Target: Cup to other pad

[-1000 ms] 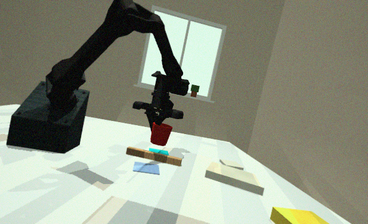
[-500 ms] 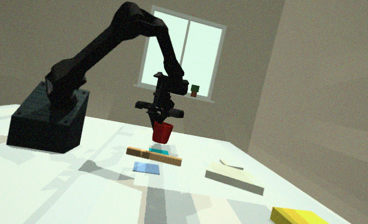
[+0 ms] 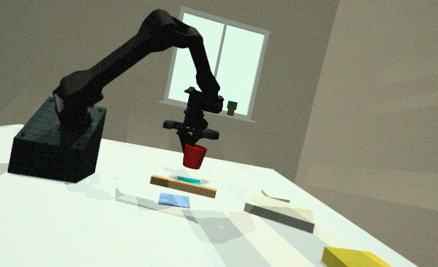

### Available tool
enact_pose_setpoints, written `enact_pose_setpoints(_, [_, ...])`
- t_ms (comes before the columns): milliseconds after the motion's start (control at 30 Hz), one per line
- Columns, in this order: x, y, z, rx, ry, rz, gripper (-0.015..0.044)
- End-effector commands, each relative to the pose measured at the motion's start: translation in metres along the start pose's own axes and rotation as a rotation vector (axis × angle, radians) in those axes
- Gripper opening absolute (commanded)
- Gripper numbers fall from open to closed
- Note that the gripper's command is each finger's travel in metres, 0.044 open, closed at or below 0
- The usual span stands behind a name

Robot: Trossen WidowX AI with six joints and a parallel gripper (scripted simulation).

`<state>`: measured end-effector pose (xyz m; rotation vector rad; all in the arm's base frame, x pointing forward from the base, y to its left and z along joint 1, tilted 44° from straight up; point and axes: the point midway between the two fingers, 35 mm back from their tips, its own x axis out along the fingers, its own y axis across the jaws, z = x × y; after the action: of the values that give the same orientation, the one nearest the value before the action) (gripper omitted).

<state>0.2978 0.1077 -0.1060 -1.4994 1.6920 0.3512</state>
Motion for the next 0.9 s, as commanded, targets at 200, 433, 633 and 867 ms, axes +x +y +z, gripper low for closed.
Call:
enact_pose_setpoints(200, [0.009,0.003,0.006,0.004,0.001,0.004,0.0])
enact_pose_setpoints(433, [0.023,0.003,0.007,0.004,0.001,0.004,0.0])
enact_pose_setpoints(633, [0.035,0.003,0.007,0.004,0.002,0.004,0.0])
enact_pose_setpoints(867, [0.048,0.004,0.008,0.004,0.002,0.003,0.0])
